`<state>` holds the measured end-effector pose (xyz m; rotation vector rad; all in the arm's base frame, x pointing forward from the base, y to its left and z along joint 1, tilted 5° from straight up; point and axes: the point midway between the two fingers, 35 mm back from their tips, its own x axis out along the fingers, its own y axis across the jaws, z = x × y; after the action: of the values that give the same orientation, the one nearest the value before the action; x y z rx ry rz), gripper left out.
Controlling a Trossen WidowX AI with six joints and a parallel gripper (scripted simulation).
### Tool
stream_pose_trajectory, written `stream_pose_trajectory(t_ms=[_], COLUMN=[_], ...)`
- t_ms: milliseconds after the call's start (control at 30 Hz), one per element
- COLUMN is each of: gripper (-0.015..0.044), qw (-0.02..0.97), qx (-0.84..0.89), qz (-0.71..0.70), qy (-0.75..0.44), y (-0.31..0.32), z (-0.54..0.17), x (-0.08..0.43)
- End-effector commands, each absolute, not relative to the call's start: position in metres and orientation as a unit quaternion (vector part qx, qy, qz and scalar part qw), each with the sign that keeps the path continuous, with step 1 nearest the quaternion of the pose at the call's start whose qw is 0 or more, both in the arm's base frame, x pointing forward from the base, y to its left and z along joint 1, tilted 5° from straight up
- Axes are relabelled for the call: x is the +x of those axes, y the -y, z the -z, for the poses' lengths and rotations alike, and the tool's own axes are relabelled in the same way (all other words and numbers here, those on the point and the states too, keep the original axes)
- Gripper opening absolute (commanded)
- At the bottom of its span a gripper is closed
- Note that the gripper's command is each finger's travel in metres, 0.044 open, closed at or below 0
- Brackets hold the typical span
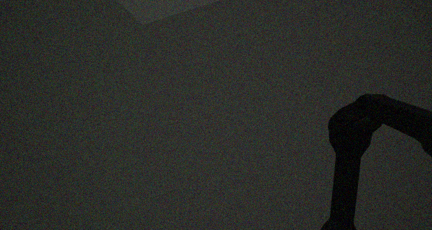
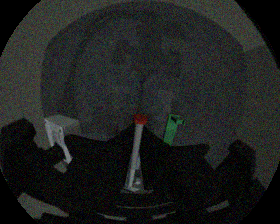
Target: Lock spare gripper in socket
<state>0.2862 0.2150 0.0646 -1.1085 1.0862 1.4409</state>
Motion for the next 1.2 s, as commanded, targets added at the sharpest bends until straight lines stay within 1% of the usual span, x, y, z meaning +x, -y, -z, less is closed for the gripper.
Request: stream_pose_trajectory(t_ms=[0,900,1167], gripper=[0.0000,0.0000,0.0000], qw=[0.490,0.483,0.481], qx=[-0.461,-0.469,-0.470], qz=[-0.595,-0.600,-0.602], qy=[-0.441,-0.432,-0.430], y=[-0.223,-0.260,-0.264], z=[-0.070,-0.079,-0.077], x=[0.299,0.358,0.365])
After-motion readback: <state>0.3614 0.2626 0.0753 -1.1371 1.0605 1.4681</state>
